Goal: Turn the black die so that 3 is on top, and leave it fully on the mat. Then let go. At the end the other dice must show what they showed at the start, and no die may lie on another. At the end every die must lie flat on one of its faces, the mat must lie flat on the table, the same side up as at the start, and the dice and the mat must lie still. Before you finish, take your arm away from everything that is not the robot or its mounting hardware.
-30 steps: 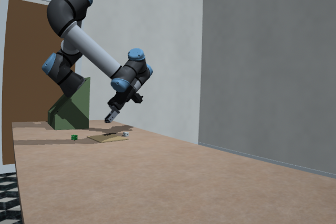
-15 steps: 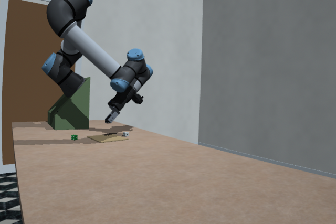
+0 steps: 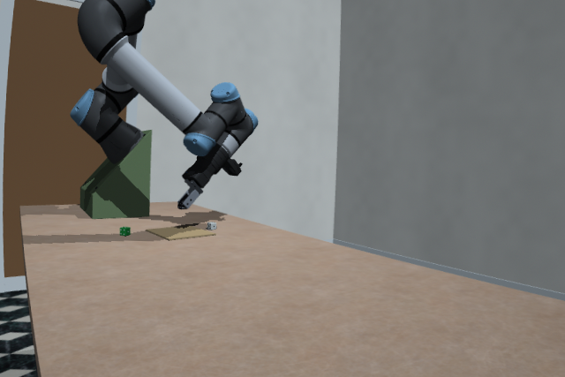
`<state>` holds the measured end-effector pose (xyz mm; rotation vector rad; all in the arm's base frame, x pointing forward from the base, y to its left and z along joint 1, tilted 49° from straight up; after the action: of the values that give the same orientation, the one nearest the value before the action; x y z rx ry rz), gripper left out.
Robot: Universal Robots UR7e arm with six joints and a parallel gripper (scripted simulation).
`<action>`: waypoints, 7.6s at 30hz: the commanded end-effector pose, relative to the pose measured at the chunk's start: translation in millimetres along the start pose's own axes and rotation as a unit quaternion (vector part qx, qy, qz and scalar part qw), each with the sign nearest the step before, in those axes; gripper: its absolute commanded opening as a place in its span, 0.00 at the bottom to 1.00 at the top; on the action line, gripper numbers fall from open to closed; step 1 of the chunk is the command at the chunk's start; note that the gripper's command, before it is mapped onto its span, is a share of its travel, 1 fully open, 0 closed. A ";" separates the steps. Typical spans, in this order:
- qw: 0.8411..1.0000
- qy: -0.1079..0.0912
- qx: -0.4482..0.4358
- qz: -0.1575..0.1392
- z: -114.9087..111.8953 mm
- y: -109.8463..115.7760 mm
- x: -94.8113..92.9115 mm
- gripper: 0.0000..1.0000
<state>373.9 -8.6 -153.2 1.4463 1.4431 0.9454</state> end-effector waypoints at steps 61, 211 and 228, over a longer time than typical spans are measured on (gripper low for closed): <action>0.997 0.002 0.001 0.082 4.6 3.8 -0.1 0.40; 0.900 0.111 0.007 0.422 -21.8 100.0 -44.8 0.40; 0.867 0.129 0.006 0.481 -24.3 110.6 -57.5 0.40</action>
<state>386.6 -59.1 -38.3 2.1464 0.8320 1.7739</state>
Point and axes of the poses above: the point where the finger pads meet when closed, its own x axis back along the fingers, its own z axis across the jaws, y = z × x, the point moved 10 cm from there along x, back along the fingers, and after that the axes turned 14 degrees about x, right-handed, at the moved point
